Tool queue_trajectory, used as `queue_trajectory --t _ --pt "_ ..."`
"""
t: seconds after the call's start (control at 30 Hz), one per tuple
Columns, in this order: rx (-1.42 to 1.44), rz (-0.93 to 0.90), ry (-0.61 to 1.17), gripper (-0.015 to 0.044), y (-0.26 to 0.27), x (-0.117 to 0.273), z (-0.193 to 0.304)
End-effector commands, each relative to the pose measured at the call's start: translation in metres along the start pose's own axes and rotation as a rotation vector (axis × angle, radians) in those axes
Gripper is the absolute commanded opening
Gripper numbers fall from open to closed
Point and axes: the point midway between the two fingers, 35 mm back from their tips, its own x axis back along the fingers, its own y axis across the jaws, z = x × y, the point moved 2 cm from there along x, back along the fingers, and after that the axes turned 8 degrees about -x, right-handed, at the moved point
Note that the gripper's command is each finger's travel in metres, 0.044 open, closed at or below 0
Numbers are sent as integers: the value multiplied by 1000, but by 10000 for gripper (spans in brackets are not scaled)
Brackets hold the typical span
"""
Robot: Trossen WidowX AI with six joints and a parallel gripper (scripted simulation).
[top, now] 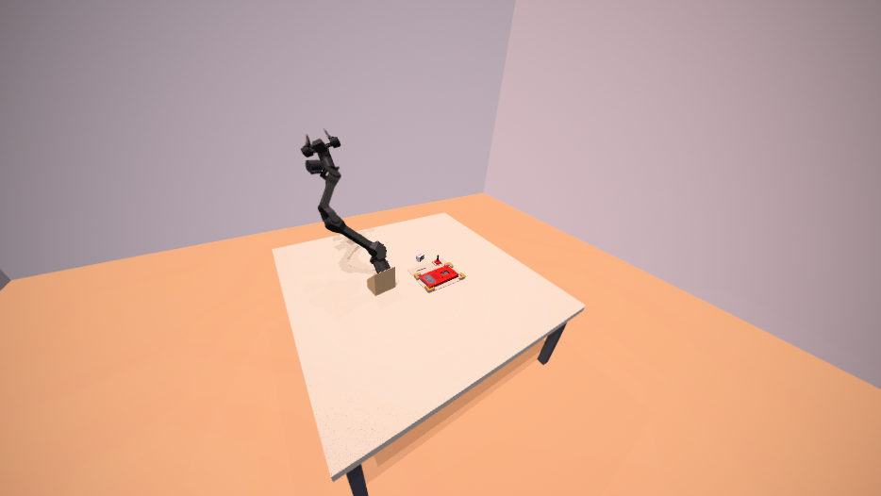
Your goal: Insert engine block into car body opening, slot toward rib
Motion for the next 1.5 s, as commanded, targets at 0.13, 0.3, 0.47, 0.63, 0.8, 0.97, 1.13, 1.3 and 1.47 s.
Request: queue_trajectory --t 0.13,0.3,0.47,0.63,0.8,0.97,1.13,1.3,1.47 --pt "52 125 145 440 -55 7 40" --pt "125 189 232 440 -85 15 62" --pt "189 265 337 440 -122 29 86" --pt "285 323 423 440 -152 41 103" --pt "393 393 531 440 -188 61 122" --pt "479 439 628 440 -216 79 137" --pt "579 477 756 440 -248 102 152" --pt "670 502 894 440 -278 128 164" --pt "753 514 1045 440 -306 157 176"
